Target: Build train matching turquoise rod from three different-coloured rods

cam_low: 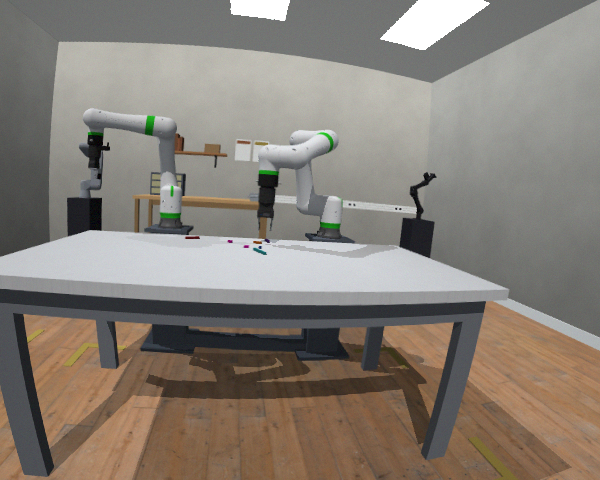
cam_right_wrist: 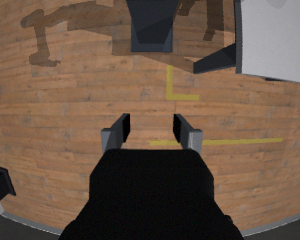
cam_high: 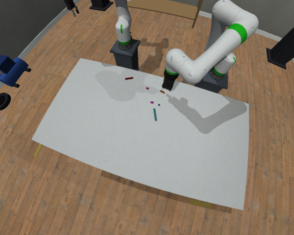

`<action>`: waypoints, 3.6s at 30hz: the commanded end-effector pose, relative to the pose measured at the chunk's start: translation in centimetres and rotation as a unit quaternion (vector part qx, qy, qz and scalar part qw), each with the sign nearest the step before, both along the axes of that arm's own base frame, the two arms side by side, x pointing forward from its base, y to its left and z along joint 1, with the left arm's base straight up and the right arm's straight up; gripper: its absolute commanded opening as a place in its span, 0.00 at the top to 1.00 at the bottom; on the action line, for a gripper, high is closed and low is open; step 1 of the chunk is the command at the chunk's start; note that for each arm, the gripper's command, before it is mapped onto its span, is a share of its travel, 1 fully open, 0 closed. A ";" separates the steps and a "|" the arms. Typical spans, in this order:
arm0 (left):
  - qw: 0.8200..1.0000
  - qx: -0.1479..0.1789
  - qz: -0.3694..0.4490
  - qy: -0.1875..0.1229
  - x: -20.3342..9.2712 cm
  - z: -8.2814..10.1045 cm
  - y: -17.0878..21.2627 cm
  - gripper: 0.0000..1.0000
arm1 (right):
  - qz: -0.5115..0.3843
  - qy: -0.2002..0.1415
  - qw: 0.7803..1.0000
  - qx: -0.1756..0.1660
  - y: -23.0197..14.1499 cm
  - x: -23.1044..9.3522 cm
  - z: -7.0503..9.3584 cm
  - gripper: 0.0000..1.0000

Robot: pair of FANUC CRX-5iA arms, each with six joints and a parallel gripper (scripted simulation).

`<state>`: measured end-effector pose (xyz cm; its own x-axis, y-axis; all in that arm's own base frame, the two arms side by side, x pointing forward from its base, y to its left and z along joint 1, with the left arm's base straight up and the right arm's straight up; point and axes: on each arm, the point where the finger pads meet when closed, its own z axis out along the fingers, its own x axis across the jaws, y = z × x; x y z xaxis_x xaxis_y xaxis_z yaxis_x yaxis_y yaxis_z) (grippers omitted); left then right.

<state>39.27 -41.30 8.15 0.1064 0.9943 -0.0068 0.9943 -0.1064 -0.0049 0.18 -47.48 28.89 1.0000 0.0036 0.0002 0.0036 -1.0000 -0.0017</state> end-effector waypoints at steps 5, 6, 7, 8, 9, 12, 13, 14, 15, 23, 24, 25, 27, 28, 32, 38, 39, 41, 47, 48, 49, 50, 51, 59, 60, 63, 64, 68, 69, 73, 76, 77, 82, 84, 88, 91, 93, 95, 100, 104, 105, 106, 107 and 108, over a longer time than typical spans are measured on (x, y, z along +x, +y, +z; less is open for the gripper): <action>0.988 0.003 0.151 -0.003 -0.3 0.1 -0.1 0.00 | 0.000 0.000 1.000 -0.001 0.0 0.0 0.1 0.00; 0.986 0.003 0.168 -0.003 -0.3 0.1 -0.1 0.00 | 0.000 0.000 1.000 -0.001 0.0 0.0 0.1 0.00; 0.983 0.003 0.185 -0.002 -0.4 0.1 -0.1 0.00 | 0.000 0.000 1.000 -0.001 0.0 0.0 0.1 0.00; 0.979 0.003 0.201 -0.002 -0.4 0.1 -0.1 0.00 | 0.000 0.000 1.000 -0.001 0.0 0.0 0.1 0.00; 0.976 0.003 0.218 -0.002 -0.4 0.1 -0.1 0.00 | 0.000 0.000 1.000 -0.001 0.0 0.0 0.1 0.00; 0.968 0.003 0.249 -0.002 -0.4 0.0 -0.1 0.00 | 0.000 0.000 1.000 -0.001 0.0 0.0 0.1 0.00; 0.961 0.003 0.278 -0.002 -0.4 0.0 0.0 0.00 | 0.000 0.000 1.000 -0.001 0.0 0.0 0.1 0.00; 0.957 0.003 0.291 -0.002 -0.4 0.0 0.0 0.00 | 0.000 0.000 1.000 -0.001 0.0 0.0 0.1 0.00; 0.952 0.003 0.306 -0.002 -0.4 0.0 0.0 0.00 | 0.000 0.000 1.000 -0.001 0.0 0.0 0.1 0.00; 0.907 0.003 0.421 -0.001 -0.4 0.0 0.1 0.00 | 0.000 0.000 1.000 -0.001 0.0 0.0 0.1 0.00; 0.903 0.003 0.429 -0.001 -0.4 0.0 0.1 0.00 | 0.000 0.000 1.000 -0.001 0.0 0.0 0.1 0.00; 0.900 0.003 0.435 -0.001 -0.4 0.0 0.1 0.00 | 0.000 0.000 1.000 -0.001 0.0 0.0 0.1 0.00; 0.898 0.003 0.440 -0.001 -0.4 0.0 0.1 0.00 | 0.000 0.000 1.000 -0.001 0.0 0.0 0.1 0.00; 0.898 0.003 0.440 -0.001 -0.4 0.0 0.1 0.00 | 0.000 0.000 1.000 -0.001 0.0 0.0 0.1 0.00; 0.895 0.003 0.447 -0.001 -0.4 0.0 0.1 0.00 | 0.000 0.000 1.000 -0.001 0.0 0.0 0.1 0.00; 0.895 0.003 0.447 -0.001 -0.4 0.0 0.1 0.00 | 0.000 0.000 1.000 -0.001 0.0 0.0 0.1 0.00; 0.895 0.003 0.447 -0.001 -0.4 0.0 0.1 0.00 | 0.000 0.000 1.000 -0.001 0.0 0.0 0.1 0.00; 0.895 0.003 0.447 -0.001 -0.4 0.0 0.1 0.00 | 0.000 0.000 1.000 -0.001 0.0 0.0 0.1 0.00; 0.895 0.003 0.447 -0.001 -0.4 0.0 0.1 0.00 | 0.000 0.000 1.000 -0.001 0.0 0.0 0.1 0.00; 0.895 0.003 0.447 -0.001 -0.4 0.0 0.1 0.00 | 0.000 0.000 1.000 -0.001 0.0 0.0 0.1 0.00; 0.895 0.003 0.447 -0.001 -0.4 0.0 0.1 0.00 | 0.000 0.000 1.000 -0.001 0.0 0.0 0.1 0.00; 0.895 0.003 0.447 -0.001 -0.4 0.0 0.1 0.00 | 0.000 0.000 1.000 -0.001 0.0 0.0 0.1 0.00; 0.895 0.003 0.447 -0.001 -0.4 0.0 0.1 0.00 | 0.000 0.000 1.000 -0.001 0.0 0.0 0.1 0.00; 0.895 0.003 0.447 -0.001 -0.4 0.0 0.1 0.00 | 0.000 0.000 1.000 -0.001 0.0 0.0 0.1 0.00; 0.895 0.003 0.447 -0.001 -0.4 0.0 0.1 0.00 | 0.000 0.000 1.000 -0.001 0.0 0.0 0.1 0.00; 0.895 0.003 0.447 -0.001 -0.4 0.0 0.1 0.00 | 0.000 0.000 1.000 -0.001 0.0 0.0 0.1 0.00; 0.895 0.003 0.447 -0.001 -0.4 0.0 0.1 0.00 | 0.000 0.000 1.000 -0.001 0.0 0.0 0.1 0.00; 0.895 0.003 0.447 -0.001 -0.4 0.0 0.1 0.00 | 0.000 0.000 1.000 -0.001 0.0 0.0 0.1 0.00; 0.895 0.003 0.447 -0.001 -0.4 0.0 0.1 0.00 | 0.000 0.000 1.000 -0.001 0.0 0.0 0.1 0.00; 0.895 0.003 0.447 -0.001 -0.4 0.0 0.1 0.00 | 0.000 0.000 1.000 -0.001 0.0 0.0 0.1 0.00; 0.895 0.003 0.447 -0.001 -0.4 0.0 0.1 0.00 | 0.000 0.000 1.000 -0.001 0.0 0.0 0.1 0.00; 0.895 0.003 0.447 -0.001 -0.4 0.0 0.1 0.00 | 0.000 0.000 1.000 -0.001 0.0 0.0 0.1 0.00; 0.895 0.003 0.447 -0.001 -0.4 0.0 0.1 0.00 | 0.000 0.000 1.000 -0.001 0.0 0.0 0.1 0.00; 0.895 0.003 0.447 -0.001 -0.4 0.0 0.1 0.00 | 0.000 0.000 1.000 -0.001 0.0 0.0 0.1 0.00; 0.895 0.003 0.447 -0.001 -0.4 0.0 0.1 0.00 | 0.000 0.000 1.000 -0.001 0.0 0.0 0.1 0.00; 0.895 0.003 0.447 -0.001 -0.4 0.0 0.1 0.00 | 0.000 0.000 1.000 -0.001 0.0 0.0 0.1 0.00; 0.895 0.003 0.447 -0.001 -0.4 0.0 0.1 0.00 | 0.000 0.000 1.000 -0.001 0.0 0.0 0.1 0.00; 0.895 0.003 0.447 -0.001 -0.4 0.0 0.1 0.00 | 0.000 0.000 1.000 -0.001 0.0 0.0 0.1 0.00; 0.895 0.003 0.447 -0.001 -0.4 0.0 0.1 0.00 | 0.000 0.000 1.000 -0.001 0.0 0.0 0.1 0.00; 0.895 0.003 0.447 -0.001 -0.4 0.0 0.1 0.00 | 0.000 0.000 1.000 -0.001 0.0 0.0 0.1 0.00; 0.895 0.003 0.447 -0.001 -0.4 0.0 0.1 0.00 | 0.000 0.000 1.000 -0.001 0.0 0.0 0.1 0.00; 0.895 0.003 0.447 -0.001 -0.4 0.0 0.1 0.00 | 0.000 0.000 1.000 -0.001 0.0 0.0 0.1 0.00; 0.895 0.003 0.447 -0.001 -0.4 0.0 0.1 0.00 | 0.000 0.000 1.000 -0.001 0.0 0.0 0.1 0.00; 0.895 0.003 0.447 -0.001 -0.4 0.0 0.1 0.00 | 0.000 0.000 1.000 -0.001 0.0 0.0 0.1 0.00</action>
<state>38.86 -41.15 8.00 -0.7308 0.6826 0.0004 0.6826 0.7308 -0.0004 0.18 -47.48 28.89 1.0000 0.0036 0.0002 0.0036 -1.0000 -0.0017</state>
